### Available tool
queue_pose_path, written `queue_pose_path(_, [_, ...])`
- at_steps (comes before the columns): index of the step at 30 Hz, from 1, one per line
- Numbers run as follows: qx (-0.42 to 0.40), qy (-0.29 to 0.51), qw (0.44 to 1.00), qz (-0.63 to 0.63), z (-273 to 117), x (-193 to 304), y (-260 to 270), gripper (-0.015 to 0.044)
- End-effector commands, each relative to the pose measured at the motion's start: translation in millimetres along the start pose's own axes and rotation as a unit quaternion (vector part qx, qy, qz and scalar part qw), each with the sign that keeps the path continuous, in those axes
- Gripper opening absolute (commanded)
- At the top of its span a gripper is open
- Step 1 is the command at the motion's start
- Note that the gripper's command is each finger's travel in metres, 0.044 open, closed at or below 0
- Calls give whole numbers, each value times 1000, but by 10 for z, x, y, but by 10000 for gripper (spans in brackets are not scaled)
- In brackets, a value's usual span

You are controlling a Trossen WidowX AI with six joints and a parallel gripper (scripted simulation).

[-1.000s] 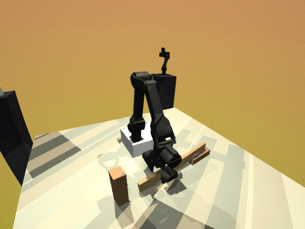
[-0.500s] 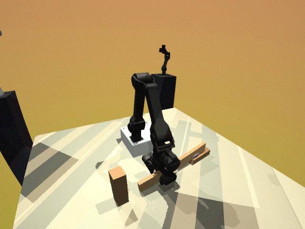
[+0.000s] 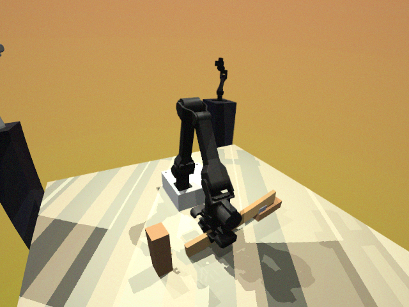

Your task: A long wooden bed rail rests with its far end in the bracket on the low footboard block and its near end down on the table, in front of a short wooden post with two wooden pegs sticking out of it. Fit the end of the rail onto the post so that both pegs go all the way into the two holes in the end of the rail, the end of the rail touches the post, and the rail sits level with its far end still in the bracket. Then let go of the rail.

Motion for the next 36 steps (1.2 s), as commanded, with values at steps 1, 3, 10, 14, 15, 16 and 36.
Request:
queue_pose_path(1, [0,-3,1000,-1,4,-7,0,33])
queue_pose_path(3, [0,-3,1000,-1,4,-7,0,0])
queue_pose_path(10, [0,-3,1000,-1,4,-7,0,0])
queue_pose_path(14, [0,-3,1000,-1,4,-7,0,0])
queue_pose_path(15, [0,-3,1000,-1,0,-2,0,0])
queue_pose_path(16, [0,-3,1000,-1,-6,1,0,0])
queue_pose_path(36, [0,-3,1000,-1,-108,2,-19,0])
Point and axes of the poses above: the point midway between the two fingers, 35 mm back from their tips, its own z axis out along the fingers, its own y axis across the jaws, x = y × z, the point moved 1 cm from there along -z, back along the fingers, and after that the axes turned 4 degrees about z, right-handed, at the moved point
